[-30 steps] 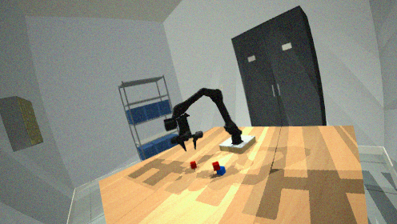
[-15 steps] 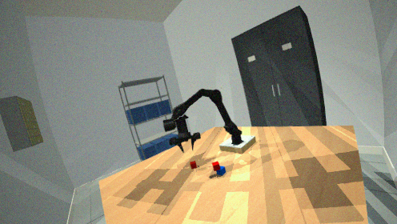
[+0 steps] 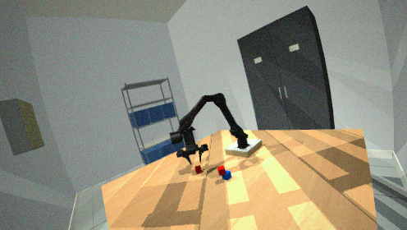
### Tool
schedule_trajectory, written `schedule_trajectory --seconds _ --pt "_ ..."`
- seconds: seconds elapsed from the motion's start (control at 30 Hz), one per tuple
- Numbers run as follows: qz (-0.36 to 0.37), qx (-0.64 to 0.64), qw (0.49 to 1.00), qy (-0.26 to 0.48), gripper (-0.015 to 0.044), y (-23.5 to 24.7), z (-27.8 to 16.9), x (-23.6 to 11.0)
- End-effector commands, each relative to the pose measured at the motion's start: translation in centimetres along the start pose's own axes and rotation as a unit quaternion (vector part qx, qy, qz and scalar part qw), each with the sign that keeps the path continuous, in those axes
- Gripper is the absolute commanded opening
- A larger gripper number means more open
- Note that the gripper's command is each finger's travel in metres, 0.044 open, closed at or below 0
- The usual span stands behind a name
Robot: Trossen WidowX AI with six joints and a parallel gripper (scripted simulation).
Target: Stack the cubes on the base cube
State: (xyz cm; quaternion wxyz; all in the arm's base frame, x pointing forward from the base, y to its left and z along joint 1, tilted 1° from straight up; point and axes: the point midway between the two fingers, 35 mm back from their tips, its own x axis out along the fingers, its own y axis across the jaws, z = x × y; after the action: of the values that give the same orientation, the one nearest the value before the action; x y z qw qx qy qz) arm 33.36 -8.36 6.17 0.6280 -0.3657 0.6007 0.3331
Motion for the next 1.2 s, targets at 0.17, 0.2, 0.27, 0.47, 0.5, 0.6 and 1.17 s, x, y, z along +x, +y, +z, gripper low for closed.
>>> schedule_trajectory --seconds 0.17,0.2,0.27,0.47,0.5,0.6,1.17 --pt "0.007 -0.003 1.000 0.001 0.0265 0.3 -0.1 1.4" --pt "0.007 -0.003 1.000 0.001 0.0265 0.3 -0.1 1.6" --pt "0.007 -0.003 1.000 0.001 0.0265 0.3 -0.1 1.9" --pt "0.007 -0.003 1.000 0.001 0.0265 0.4 -0.1 2.9" --pt "0.007 -0.003 1.000 0.001 0.0265 0.4 -0.1 3.1" --pt "0.007 -0.003 1.000 0.001 0.0265 0.4 -0.1 3.6" --pt "0.007 -0.003 1.000 0.001 0.0105 0.3 -0.1 3.7"
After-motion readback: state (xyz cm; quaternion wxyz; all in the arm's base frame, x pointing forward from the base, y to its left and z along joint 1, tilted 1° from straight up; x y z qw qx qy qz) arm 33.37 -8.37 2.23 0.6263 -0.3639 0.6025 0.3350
